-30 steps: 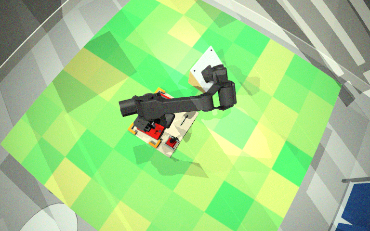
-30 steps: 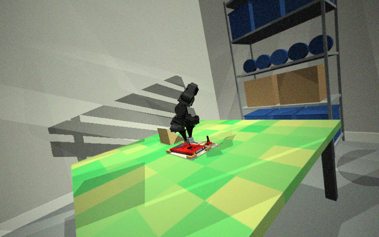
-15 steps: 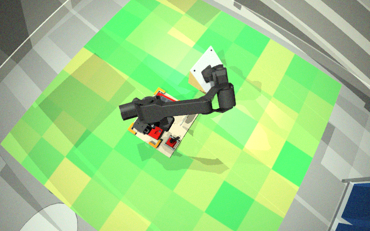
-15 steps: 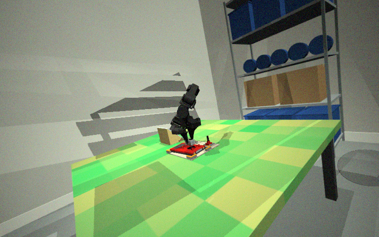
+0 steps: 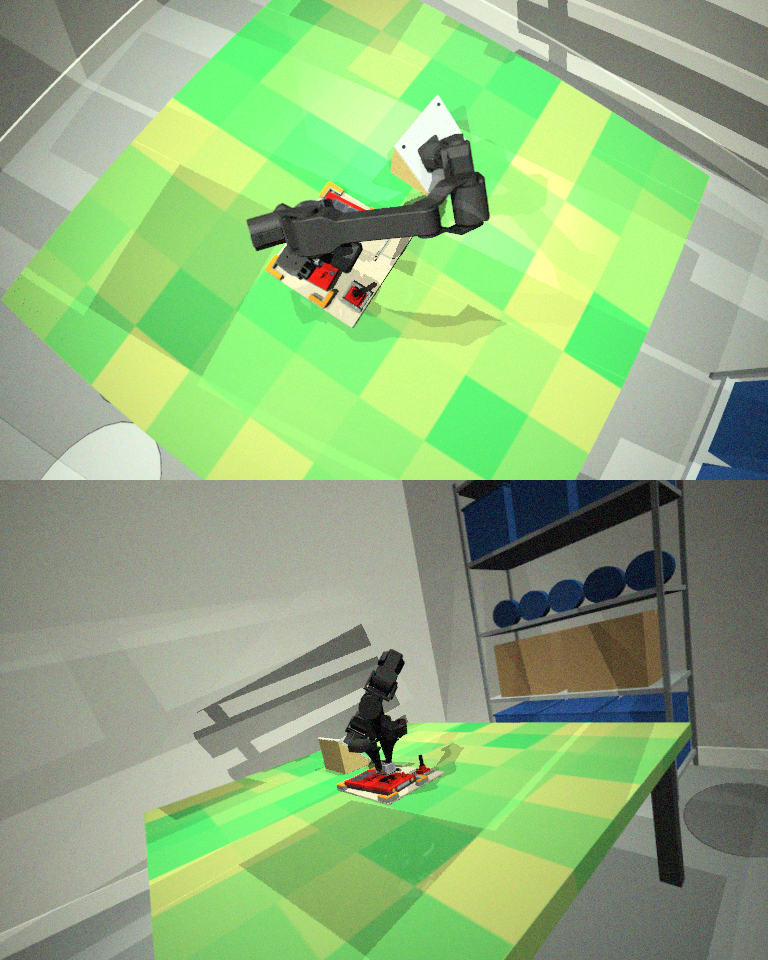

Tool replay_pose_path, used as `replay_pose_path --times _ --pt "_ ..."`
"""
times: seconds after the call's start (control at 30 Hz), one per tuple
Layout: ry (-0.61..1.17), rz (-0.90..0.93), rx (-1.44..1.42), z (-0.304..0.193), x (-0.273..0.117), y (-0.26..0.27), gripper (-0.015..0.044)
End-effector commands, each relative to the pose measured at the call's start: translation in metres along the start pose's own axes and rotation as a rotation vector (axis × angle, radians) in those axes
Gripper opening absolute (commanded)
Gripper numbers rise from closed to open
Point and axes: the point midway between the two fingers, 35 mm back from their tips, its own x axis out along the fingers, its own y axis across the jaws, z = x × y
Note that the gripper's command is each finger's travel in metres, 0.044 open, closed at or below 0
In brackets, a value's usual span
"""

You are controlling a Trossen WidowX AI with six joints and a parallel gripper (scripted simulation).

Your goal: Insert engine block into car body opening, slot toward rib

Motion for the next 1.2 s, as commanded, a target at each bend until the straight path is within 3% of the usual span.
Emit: replay_pose_path --times 0.0,1.17 --pt "-0.002 0.003 -0.005 0.0002 0.0006 0.0 0.0158" --pt "-0.002 0.003 0.007 -0.0002 0.0067 -0.0002 0.0158"
